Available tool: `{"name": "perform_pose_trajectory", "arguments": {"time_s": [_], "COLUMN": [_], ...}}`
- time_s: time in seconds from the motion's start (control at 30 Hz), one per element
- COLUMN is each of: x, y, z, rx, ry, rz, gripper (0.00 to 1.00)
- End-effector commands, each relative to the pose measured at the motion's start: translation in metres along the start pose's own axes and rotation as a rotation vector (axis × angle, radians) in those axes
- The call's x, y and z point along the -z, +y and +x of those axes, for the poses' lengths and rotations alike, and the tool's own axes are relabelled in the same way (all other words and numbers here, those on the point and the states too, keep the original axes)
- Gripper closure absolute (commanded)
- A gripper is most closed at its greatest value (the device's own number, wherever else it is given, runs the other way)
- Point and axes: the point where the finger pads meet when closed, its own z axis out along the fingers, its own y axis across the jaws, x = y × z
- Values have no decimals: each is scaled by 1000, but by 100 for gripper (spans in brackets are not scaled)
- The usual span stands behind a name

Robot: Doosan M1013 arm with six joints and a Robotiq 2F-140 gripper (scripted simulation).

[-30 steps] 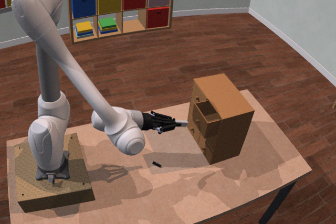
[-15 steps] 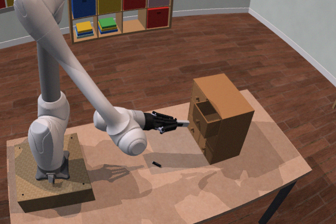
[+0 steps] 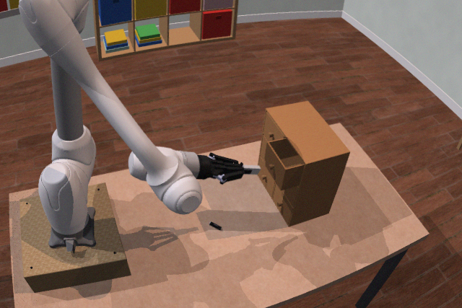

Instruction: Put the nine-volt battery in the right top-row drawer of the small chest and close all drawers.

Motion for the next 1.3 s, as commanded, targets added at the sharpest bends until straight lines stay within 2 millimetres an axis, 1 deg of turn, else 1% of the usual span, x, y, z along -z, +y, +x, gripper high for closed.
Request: {"name": "perform_pose_trajectory", "arguments": {"time_s": [0.0, 0.6, 1.27], "x": [0, -3, -20], "y": [0, 0, 0], "z": [0, 1, 7], "rx": [0, 0, 0], "ry": [0, 0, 0], "rz": [0, 0, 0], "gripper": [100, 100, 100]}}
